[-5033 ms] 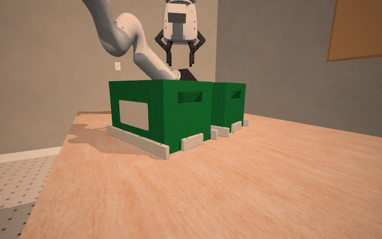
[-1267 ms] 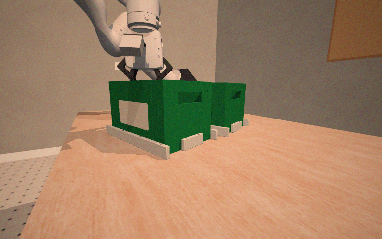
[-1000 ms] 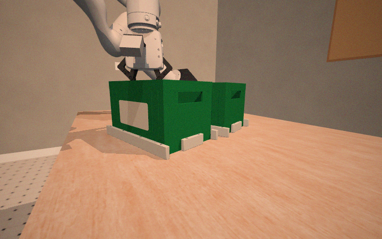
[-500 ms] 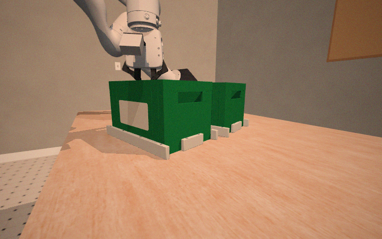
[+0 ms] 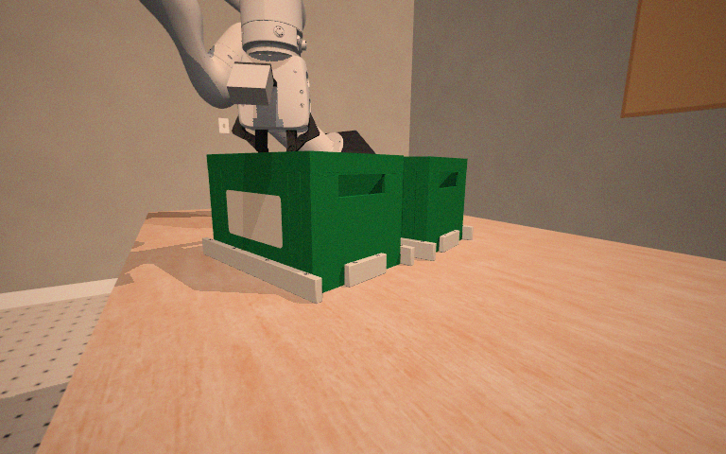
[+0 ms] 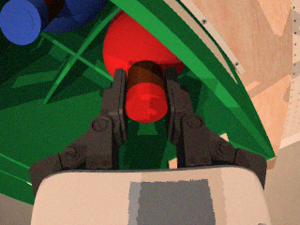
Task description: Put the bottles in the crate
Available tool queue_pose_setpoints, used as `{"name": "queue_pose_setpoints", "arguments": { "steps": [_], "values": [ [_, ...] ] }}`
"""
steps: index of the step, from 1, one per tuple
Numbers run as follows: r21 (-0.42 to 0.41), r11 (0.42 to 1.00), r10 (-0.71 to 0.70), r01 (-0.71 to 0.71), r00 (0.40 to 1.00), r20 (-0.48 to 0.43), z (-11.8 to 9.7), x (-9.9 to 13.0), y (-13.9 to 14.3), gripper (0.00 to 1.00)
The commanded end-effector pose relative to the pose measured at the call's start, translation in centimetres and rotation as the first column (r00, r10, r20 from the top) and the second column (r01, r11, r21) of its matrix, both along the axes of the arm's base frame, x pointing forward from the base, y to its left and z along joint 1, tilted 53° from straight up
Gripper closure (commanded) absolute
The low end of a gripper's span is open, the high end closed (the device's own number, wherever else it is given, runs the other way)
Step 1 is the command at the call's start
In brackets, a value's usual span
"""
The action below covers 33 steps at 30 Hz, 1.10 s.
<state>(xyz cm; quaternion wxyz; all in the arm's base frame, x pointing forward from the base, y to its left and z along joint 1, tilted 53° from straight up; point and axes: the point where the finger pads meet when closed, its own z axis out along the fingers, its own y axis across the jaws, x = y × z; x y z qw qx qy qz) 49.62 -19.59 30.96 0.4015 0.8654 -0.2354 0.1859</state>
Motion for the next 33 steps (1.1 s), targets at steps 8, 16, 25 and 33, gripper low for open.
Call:
{"name": "queue_pose_setpoints", "arguments": {
  "steps": [8,16,25,33],
  "values": [
    [0.0,1.0,0.001,-0.001,1.0,0.001,0.1,0.0,0.0,1.0],
    [0.0,1.0,0.001,-0.001,1.0,0.001,0.1,0.0,0.0,1.0],
    [0.0,1.0,0.001,-0.001,1.0,0.001,0.9,-0.1,1.1,1.0],
    [0.0,1.0,0.001,-0.001,1.0,0.001,1.5,-0.3,1.9,1.0]
  ]
}}
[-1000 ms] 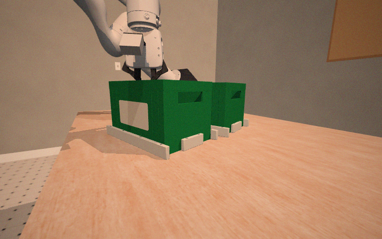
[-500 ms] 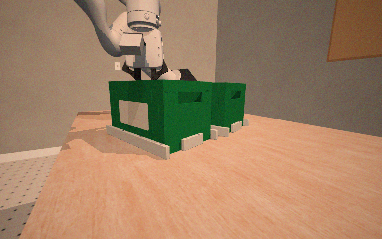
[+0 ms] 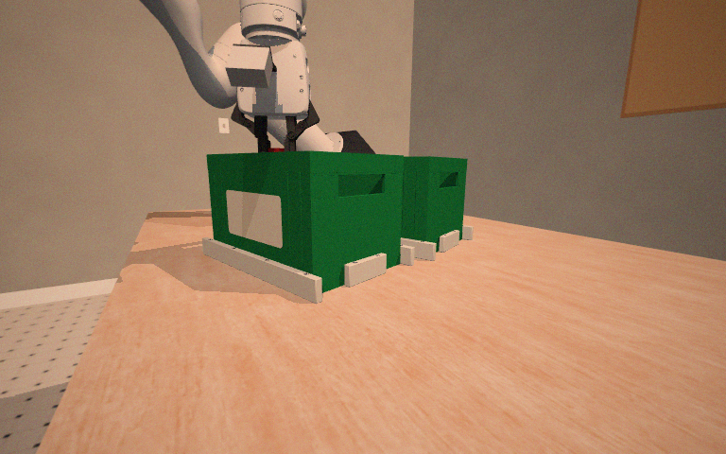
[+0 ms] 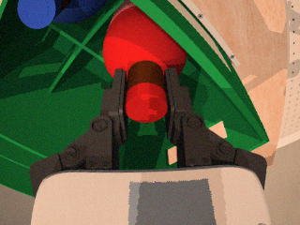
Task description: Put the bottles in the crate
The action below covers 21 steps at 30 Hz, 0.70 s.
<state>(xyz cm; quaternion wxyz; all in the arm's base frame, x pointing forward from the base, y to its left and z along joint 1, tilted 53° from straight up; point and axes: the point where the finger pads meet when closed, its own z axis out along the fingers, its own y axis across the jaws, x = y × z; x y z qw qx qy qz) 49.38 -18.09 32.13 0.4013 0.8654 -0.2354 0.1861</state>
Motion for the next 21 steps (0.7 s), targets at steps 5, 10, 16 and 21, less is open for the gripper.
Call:
{"name": "queue_pose_setpoints", "arguments": {
  "steps": [5,10,16,21],
  "values": [
    [0.0,1.0,0.0,0.0,1.0,0.001,0.8,-0.1,1.0,1.0],
    [0.0,1.0,0.0,0.0,1.0,0.001,1.3,-0.2,1.7,1.0],
    [0.0,1.0,0.0,0.0,1.0,0.001,1.7,-0.3,2.2,1.0],
    [0.0,1.0,0.0,0.0,1.0,0.001,2.2,-0.4,2.8,1.0]
  ]
}}
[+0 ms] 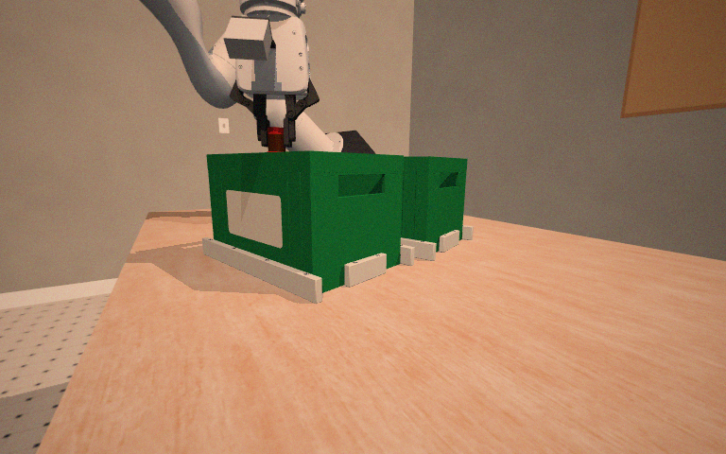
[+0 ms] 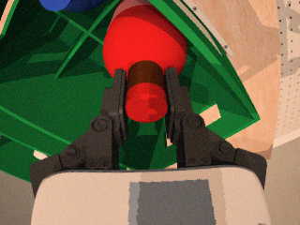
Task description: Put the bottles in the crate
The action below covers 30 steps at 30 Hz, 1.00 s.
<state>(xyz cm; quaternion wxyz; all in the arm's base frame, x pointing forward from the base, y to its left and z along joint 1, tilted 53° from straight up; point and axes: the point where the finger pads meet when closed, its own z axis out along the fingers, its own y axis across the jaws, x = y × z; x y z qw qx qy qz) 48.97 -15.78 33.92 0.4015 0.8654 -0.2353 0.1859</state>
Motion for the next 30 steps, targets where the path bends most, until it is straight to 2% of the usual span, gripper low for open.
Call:
{"name": "queue_pose_setpoints", "arguments": {
  "steps": [1,30],
  "values": [
    [0.0,1.0,0.001,-0.001,1.0,0.001,0.5,-0.1,0.7,1.0],
    [0.0,1.0,0.001,-0.001,1.0,0.001,3.1,-0.6,3.9,1.0]
  ]
}}
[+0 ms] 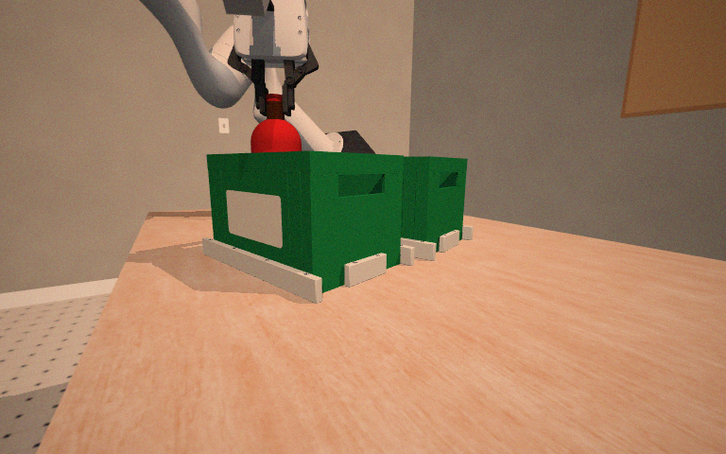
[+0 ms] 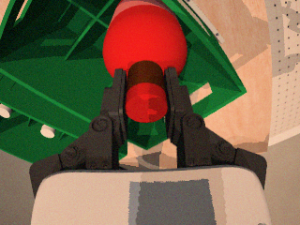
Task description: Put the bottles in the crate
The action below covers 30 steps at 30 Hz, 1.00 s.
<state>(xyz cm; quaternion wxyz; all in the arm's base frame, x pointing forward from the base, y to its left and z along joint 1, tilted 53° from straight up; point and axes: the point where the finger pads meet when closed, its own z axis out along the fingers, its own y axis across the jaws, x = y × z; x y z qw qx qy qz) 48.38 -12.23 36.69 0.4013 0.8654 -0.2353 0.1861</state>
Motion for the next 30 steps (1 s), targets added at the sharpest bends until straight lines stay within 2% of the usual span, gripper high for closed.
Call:
{"name": "queue_pose_setpoints", "arguments": {
  "steps": [1,30],
  "values": [
    [0.0,1.0,0.0,0.0,1.0,0.001,0.4,0.0,0.5,1.0],
    [0.0,1.0,0.0,0.0,1.0,0.001,3.2,-0.6,4.0,1.0]
  ]
}}
